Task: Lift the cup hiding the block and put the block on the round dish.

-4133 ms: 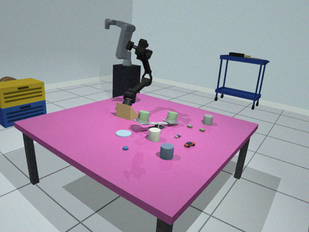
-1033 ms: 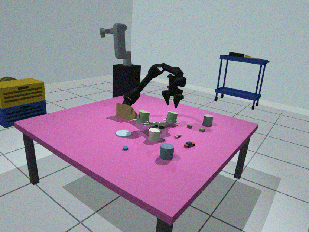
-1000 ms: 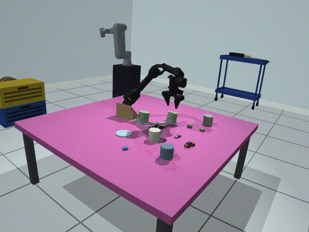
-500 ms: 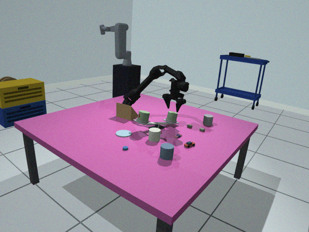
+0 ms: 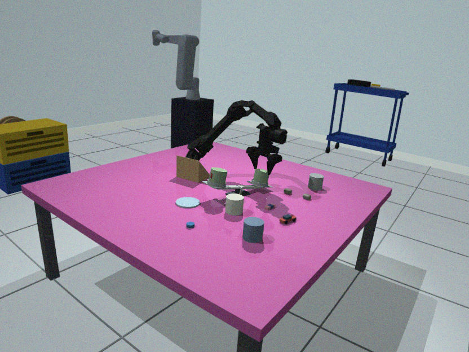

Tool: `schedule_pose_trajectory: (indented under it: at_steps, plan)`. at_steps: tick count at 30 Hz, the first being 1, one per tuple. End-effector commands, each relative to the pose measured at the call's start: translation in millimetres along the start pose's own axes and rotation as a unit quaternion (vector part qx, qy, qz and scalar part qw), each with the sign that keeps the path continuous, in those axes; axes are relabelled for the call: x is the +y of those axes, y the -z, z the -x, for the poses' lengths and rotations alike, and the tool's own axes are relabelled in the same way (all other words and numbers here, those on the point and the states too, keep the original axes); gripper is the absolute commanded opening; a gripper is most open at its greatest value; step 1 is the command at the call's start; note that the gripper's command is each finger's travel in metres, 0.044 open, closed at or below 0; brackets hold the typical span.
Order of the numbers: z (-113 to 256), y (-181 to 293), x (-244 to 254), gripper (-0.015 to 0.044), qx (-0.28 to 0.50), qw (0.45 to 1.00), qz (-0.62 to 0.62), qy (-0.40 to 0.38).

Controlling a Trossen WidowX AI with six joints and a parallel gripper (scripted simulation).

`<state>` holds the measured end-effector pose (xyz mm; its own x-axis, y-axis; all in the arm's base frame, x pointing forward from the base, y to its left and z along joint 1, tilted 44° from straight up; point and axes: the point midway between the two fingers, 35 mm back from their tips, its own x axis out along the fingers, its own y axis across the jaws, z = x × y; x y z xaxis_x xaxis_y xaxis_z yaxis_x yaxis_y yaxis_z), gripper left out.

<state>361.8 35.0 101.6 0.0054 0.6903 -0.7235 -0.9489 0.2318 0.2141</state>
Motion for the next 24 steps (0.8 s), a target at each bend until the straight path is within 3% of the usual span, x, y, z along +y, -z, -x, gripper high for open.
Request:
schedule_pose_trajectory:
  at_steps: [1,23,24]
  plan:
    - [-8,0,1,0.0440,-0.002,1.000,-0.004,-0.003]
    - [-40,0,3,0.0440,-0.003,1.000,-0.004,-0.003]
    - [-40,0,3,0.0414,-0.003,1.000,-0.004,-0.003]
